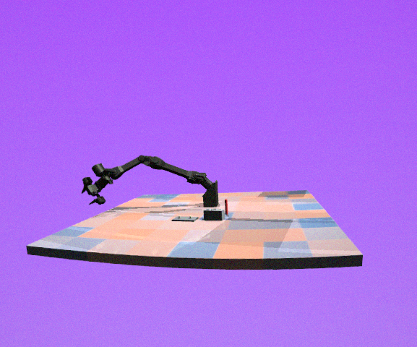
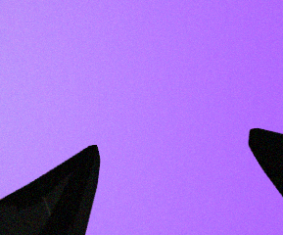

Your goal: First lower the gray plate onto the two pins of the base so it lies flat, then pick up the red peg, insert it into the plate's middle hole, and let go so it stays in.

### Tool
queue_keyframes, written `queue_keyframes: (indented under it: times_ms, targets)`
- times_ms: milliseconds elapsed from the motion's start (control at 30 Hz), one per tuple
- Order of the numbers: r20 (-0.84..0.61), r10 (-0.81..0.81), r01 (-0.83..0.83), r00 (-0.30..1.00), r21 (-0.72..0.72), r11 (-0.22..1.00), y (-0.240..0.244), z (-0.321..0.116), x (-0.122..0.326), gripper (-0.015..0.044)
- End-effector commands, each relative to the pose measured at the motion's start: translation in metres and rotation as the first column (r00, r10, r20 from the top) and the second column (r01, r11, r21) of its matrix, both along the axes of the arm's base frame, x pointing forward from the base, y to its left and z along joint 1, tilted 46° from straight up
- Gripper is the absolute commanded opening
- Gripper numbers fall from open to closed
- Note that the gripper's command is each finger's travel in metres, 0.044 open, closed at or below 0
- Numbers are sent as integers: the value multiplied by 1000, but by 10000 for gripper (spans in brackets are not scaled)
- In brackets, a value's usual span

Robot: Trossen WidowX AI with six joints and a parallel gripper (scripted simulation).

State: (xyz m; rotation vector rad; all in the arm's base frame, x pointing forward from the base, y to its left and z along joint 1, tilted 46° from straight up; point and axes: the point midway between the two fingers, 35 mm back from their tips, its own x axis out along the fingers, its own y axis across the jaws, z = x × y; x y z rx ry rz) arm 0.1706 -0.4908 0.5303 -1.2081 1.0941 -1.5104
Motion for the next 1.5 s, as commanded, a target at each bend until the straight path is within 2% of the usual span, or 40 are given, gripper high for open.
queue_keyframes:
  times_ms: [0, 67, 333, 700, 900, 1133, 1467]
  targets:
    - [0, 0, 0, 1000, 0, 1000, 0, 0, 0, 426]
    - [-2, 17, -17, 1000, 20, 1000, 0, -8, 9, 440]
    - [-21, 187, -177, 982, 235, 956, 14, -91, 108, 440]
    - [-2, 356, -308, 935, 497, 811, 80, -209, 217, 440]
    - [3, 439, -344, 898, 627, 699, 138, -272, 259, 440]
    - [-88, 544, -292, 835, 766, 572, 220, -348, 293, 440]
    - [-275, 690, -99, 669, 888, 450, 356, -450, 291, 440]
